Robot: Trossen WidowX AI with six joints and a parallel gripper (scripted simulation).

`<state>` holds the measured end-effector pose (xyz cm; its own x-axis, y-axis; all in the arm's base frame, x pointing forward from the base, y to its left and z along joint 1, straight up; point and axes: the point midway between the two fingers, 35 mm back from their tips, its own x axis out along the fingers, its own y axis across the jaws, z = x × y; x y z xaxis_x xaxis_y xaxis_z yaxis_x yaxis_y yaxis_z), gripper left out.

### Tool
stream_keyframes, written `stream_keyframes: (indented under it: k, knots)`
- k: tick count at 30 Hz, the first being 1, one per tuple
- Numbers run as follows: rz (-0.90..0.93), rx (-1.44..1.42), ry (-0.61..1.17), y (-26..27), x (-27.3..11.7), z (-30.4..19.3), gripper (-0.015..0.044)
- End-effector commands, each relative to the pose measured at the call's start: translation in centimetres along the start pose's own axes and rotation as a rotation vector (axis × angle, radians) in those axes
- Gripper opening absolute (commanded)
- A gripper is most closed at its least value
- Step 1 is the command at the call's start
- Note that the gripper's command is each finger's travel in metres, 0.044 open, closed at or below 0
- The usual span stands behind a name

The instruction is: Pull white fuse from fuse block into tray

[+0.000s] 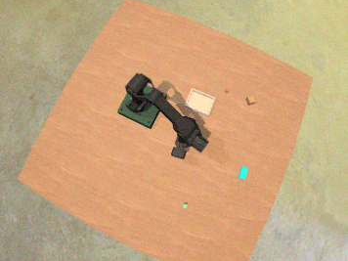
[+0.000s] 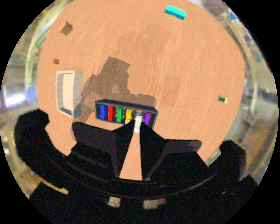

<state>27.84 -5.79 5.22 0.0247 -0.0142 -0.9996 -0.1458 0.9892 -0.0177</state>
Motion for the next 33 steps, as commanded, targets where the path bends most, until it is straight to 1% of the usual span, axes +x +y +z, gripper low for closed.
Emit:
stream_keyframes:
  k: [1,23,33]
  knots:
    - [0.002,0.003,0.000,0.0,-0.2,0.0,0.0000]
    - [0.003,0.004,-0.001,0.0,-1.3,0.0,0.0000]
    - [0.003,0.004,-0.001,0.0,-2.9,0.0,0.0000]
